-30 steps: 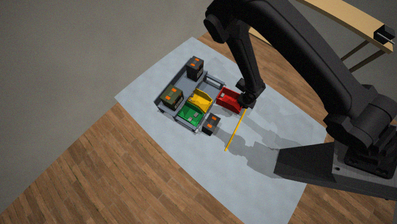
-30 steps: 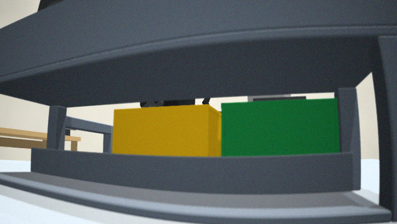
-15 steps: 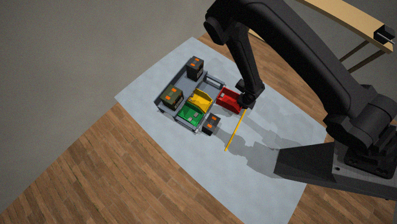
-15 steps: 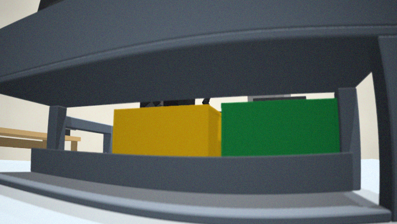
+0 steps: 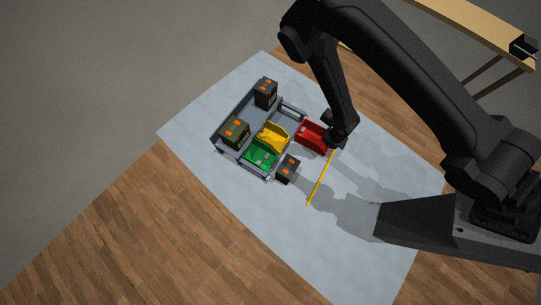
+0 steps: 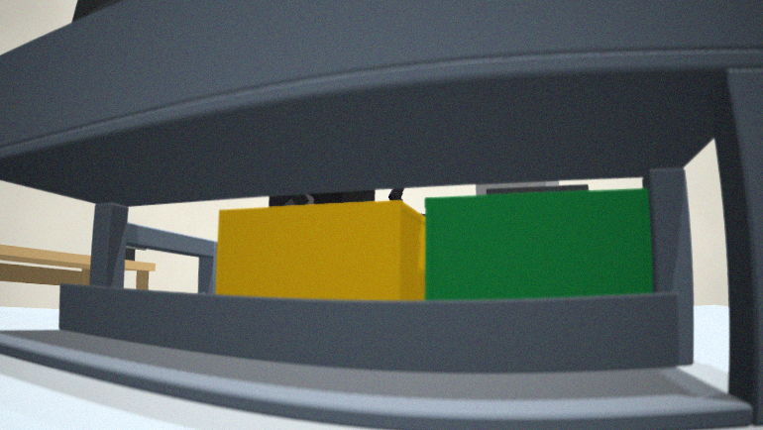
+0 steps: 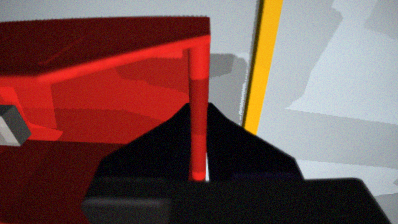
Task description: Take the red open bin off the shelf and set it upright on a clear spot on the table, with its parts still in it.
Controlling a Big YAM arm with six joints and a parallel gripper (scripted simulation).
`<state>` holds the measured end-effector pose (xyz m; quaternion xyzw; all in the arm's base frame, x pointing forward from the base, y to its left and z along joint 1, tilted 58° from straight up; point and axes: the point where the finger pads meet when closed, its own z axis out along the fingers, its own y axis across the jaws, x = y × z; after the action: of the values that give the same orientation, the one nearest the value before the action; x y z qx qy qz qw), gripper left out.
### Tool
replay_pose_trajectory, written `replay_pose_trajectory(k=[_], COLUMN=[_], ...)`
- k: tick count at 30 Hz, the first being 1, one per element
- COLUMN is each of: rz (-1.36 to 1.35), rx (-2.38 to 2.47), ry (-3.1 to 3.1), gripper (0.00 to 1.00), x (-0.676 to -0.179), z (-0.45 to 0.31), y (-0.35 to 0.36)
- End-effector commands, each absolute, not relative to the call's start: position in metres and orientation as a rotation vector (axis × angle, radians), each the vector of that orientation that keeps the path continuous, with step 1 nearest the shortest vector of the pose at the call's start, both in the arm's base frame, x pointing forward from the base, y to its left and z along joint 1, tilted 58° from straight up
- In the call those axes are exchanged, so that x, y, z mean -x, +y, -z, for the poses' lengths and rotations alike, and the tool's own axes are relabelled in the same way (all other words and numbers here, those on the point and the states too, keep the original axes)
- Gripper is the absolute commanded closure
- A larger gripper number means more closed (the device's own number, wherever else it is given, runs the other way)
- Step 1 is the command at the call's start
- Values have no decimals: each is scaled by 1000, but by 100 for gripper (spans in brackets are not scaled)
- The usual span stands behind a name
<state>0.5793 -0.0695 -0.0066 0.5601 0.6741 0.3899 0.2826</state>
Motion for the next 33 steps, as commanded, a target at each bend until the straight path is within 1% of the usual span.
replay_pose_trajectory(k=[1,33], rz=[-1050,-1050], rx=[-1502,-1501], ry=[1803,1805], gripper=[100,100], x=[-584,-587], z=[10,13], y=[-65,-64])
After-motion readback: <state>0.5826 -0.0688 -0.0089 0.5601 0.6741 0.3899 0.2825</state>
